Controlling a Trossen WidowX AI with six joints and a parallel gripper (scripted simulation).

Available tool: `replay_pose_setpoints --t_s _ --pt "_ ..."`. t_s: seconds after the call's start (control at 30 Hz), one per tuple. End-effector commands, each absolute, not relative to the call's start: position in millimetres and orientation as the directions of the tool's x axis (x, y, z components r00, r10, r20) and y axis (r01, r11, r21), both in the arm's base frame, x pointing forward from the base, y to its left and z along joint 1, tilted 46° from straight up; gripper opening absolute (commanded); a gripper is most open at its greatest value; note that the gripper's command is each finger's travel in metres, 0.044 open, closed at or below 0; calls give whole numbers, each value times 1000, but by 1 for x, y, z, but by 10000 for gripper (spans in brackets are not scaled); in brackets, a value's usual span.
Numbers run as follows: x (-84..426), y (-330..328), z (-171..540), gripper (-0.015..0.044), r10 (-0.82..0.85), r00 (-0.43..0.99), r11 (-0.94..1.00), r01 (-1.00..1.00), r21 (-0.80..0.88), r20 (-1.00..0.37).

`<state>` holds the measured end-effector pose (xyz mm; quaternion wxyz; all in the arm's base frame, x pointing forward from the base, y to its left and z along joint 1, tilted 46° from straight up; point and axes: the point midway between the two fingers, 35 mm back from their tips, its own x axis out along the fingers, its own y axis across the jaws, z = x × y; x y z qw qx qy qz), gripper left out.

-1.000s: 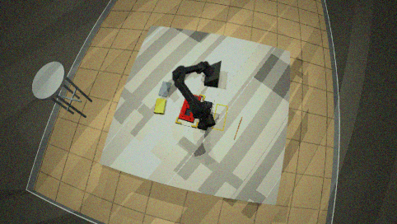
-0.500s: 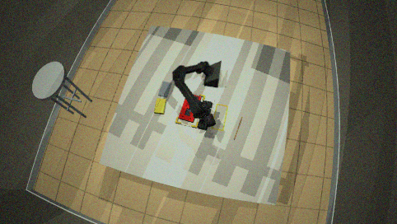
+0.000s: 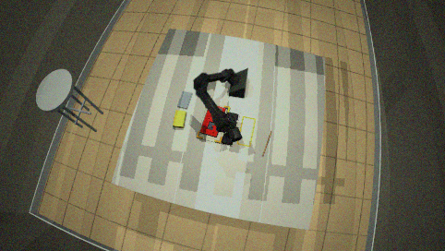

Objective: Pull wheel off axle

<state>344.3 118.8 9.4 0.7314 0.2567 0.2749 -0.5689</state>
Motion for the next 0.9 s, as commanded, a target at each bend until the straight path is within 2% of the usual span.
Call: replay_pose_setpoints --t_s 0.0,0.87 --pt "345 122 12 0 -686 203 217 974 70 -699" --pt "339 138 29 0 -686 202 217 974 68 -699"
